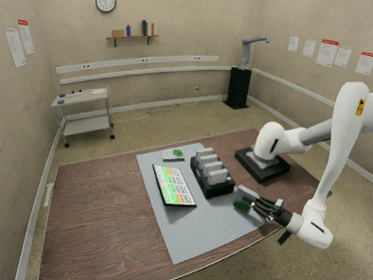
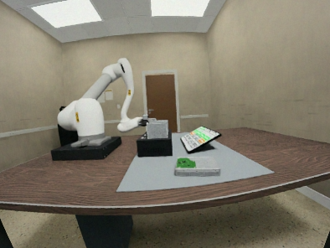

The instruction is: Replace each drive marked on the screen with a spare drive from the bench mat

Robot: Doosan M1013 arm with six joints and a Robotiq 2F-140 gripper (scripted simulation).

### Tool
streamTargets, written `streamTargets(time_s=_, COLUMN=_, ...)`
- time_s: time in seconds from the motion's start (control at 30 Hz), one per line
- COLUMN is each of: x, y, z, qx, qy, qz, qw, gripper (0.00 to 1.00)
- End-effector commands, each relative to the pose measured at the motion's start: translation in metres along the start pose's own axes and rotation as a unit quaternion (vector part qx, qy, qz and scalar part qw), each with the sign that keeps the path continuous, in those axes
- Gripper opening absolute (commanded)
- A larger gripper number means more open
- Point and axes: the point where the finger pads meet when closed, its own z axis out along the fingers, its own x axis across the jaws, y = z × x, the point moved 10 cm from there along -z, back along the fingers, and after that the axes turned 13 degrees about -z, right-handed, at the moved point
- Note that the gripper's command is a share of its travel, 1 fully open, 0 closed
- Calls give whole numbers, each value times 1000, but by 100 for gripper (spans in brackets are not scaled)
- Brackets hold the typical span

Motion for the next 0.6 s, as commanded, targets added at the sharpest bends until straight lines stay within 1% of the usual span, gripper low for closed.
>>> streamTargets(time_s=0.0, x=-1, y=2, z=0, qx=0, qy=0, qz=0, qw=1000, gripper=10)
streamTargets(time_s=0.57, x=-3, y=12, z=0, qx=0, qy=0, qz=0, qw=1000, gripper=10)
